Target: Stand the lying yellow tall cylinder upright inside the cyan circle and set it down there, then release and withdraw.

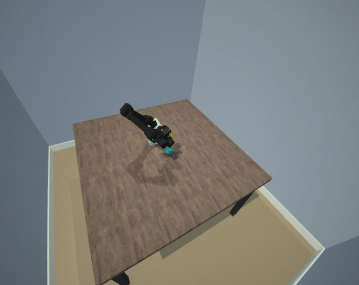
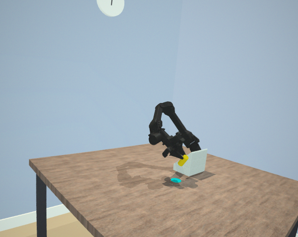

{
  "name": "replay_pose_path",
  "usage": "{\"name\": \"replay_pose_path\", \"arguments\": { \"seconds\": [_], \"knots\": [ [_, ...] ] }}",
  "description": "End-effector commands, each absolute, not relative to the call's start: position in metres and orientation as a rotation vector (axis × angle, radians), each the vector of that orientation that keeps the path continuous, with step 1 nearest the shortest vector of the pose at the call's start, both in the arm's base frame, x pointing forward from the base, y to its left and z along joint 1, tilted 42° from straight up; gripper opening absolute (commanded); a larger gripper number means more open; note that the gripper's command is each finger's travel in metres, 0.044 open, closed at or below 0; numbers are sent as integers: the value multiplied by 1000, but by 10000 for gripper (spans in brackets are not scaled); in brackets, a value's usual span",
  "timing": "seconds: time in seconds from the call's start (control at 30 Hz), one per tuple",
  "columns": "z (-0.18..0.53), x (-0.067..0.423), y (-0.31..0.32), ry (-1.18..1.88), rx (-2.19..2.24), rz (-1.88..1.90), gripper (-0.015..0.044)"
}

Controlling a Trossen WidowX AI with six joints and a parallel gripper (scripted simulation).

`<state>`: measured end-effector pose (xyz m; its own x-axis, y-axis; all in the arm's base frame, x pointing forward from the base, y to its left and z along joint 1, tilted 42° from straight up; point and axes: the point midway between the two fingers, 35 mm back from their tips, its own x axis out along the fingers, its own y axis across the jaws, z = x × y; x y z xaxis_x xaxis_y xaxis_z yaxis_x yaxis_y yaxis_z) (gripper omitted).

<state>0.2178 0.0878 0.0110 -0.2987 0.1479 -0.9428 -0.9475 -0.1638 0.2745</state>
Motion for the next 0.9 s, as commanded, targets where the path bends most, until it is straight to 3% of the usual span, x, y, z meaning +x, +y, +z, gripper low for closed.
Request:
{"name": "replay_pose_path", "arguments": {
  "seconds": [0.0, 0.87],
  "knots": [
    [12, 217, 87, 1180, -1001, 1618, 105],
    [21, 224, 86, 972, -893, 1647, 105]
  ]
}}
